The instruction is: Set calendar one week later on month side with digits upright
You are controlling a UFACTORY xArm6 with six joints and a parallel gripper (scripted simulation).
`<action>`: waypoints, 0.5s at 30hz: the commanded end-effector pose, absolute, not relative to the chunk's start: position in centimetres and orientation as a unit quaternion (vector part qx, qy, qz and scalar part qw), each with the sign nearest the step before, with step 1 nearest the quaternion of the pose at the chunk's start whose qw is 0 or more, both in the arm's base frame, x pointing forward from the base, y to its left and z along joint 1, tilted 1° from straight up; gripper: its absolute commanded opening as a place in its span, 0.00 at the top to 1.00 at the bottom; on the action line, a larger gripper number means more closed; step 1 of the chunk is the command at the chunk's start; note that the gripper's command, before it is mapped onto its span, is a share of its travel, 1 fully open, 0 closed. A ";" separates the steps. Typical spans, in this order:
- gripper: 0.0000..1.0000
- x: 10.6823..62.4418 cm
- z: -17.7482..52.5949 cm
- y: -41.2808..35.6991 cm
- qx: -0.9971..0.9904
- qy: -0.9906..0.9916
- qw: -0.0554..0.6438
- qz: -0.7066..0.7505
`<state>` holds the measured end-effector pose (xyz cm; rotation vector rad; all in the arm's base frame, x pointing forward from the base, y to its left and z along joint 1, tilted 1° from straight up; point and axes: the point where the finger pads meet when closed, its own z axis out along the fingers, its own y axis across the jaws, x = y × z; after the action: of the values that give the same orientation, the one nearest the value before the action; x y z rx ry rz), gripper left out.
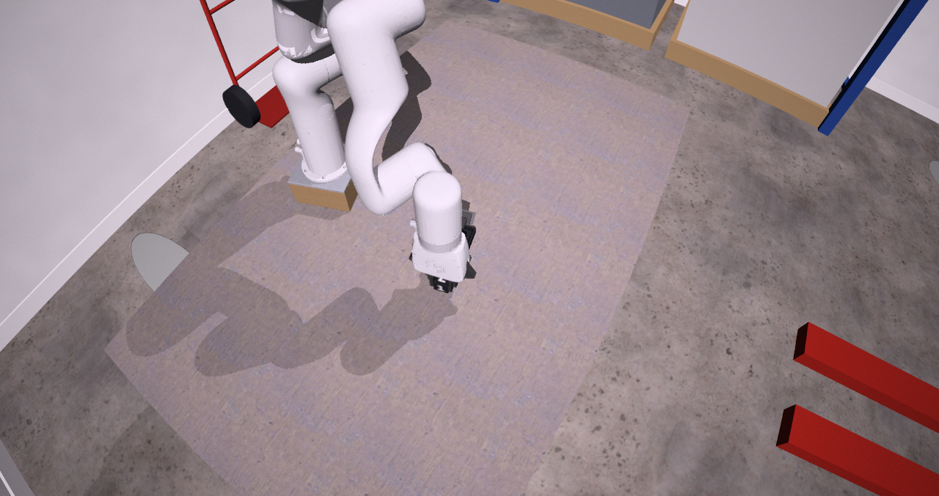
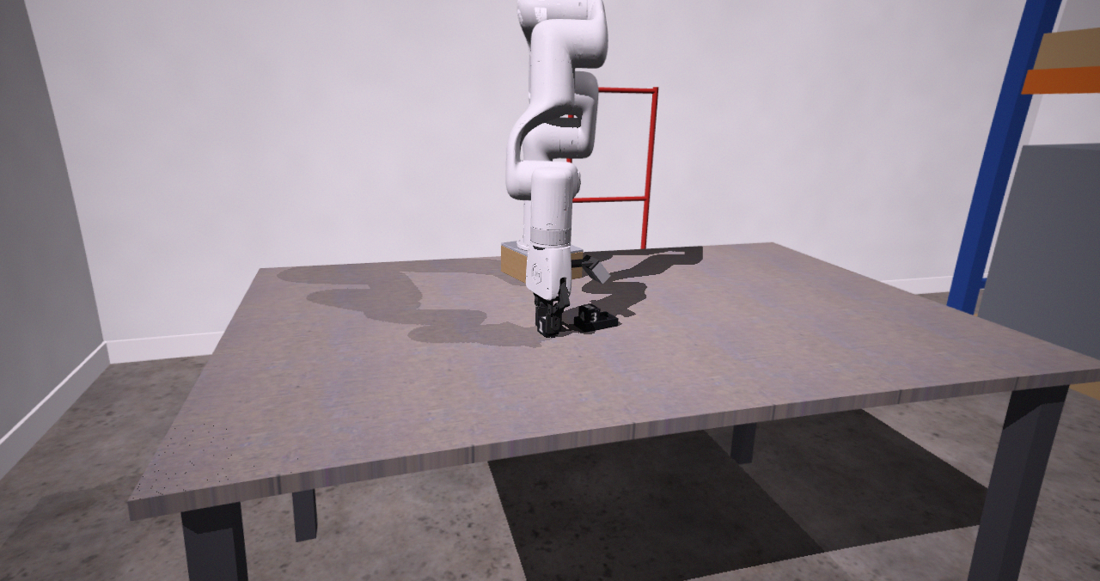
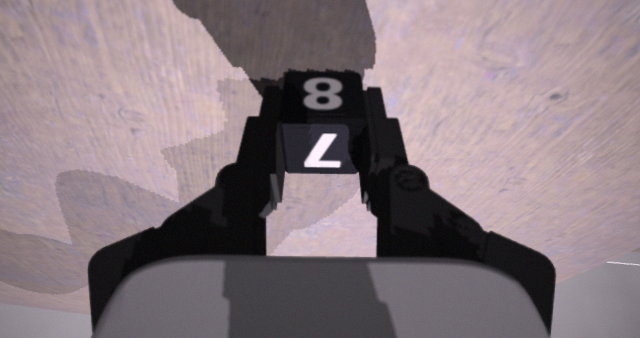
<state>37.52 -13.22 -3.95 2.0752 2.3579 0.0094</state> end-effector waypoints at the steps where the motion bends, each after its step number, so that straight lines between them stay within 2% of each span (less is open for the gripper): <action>1: 0.71 37.7 -2.2 -13.3 0.661 0.751 0.003 0.004; 15: 0.71 37.6 5.5 -13.3 0.661 0.751 0.003 0.004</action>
<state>37.61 -13.30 3.38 2.0731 2.3555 0.0113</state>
